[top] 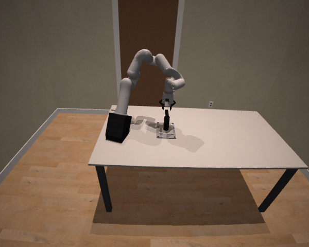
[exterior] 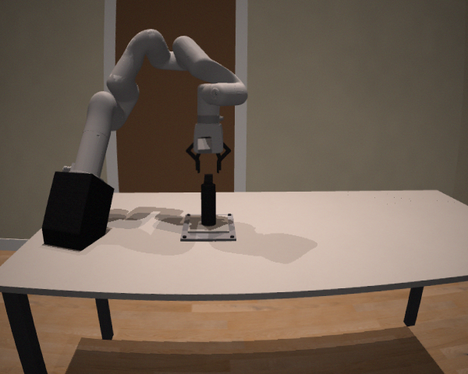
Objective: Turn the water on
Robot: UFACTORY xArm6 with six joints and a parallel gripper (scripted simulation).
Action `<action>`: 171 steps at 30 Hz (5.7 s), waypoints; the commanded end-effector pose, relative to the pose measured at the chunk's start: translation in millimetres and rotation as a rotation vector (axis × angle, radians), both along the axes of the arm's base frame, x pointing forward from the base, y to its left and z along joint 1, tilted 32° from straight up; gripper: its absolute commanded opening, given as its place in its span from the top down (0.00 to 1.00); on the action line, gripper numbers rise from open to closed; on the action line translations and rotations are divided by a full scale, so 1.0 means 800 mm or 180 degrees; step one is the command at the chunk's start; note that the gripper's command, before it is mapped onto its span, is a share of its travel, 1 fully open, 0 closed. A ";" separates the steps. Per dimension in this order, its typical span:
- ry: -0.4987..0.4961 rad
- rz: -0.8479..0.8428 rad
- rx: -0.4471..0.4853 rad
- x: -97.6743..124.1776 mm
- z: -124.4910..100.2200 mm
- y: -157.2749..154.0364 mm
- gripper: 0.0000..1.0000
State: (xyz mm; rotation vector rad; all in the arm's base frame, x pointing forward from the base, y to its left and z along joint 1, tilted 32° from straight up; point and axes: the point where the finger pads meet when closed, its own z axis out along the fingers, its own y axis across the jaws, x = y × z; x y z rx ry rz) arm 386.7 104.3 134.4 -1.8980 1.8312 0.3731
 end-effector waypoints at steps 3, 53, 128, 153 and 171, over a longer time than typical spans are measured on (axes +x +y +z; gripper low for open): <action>-0.0008 -0.0002 0.0000 0.001 0.001 0.000 0.33; -0.0008 -0.0002 0.0000 0.004 -0.008 0.005 0.33; -0.0008 -0.0002 0.0000 0.008 -0.036 0.022 1.00; -0.0008 -0.0002 0.0000 0.008 -0.036 0.022 1.00; -0.0008 -0.0002 0.0000 0.004 -0.014 -0.003 1.00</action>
